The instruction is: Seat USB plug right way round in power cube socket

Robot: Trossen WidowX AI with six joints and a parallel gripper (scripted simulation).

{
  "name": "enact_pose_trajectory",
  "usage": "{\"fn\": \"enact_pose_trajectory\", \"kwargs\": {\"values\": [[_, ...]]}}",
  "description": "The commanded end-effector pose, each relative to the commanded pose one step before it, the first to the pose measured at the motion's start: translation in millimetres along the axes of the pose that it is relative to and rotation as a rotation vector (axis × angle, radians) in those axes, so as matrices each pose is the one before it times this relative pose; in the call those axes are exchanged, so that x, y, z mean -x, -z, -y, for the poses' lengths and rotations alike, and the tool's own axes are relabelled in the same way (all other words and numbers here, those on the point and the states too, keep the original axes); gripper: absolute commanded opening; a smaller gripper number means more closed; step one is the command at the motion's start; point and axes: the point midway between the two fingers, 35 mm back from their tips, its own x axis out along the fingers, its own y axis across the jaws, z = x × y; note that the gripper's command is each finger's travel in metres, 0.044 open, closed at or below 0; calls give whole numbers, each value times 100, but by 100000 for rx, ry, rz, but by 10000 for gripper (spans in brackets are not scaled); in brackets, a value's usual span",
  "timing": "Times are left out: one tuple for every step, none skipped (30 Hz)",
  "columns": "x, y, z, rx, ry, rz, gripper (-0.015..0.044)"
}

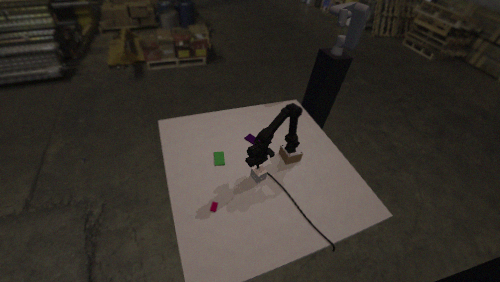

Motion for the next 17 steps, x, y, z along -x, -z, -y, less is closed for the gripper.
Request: {"fn": "enact_pose_trajectory", "kwargs": {"values": [[0,-1,3,-6,13,6,95],[0,0,0,0,0,0,95],[0,0,0,0,0,0,95],[0,0,0,0,0,0,95],[0,0,0,0,0,0,95],[0,0,0,0,0,0,95],[102,-4,-5,5,-23,-7,95],[100,-4,-1,0,0,-1,95],[100,-4,-1,0,0,-1,95],[100,-4,-1,0,0,-1,95],[100,-4,-1,0,0,-1,95],[100,-4,-1,0,0,-1,95],[100,-4,-1,0,0,-1,95],[100,-4,-1,0,0,-1,95],[100,-4,-1,0,0,-1,95],[100,-4,-1,0,0,-1,95],[100,-4,-1,0,0,-1,95]]}}
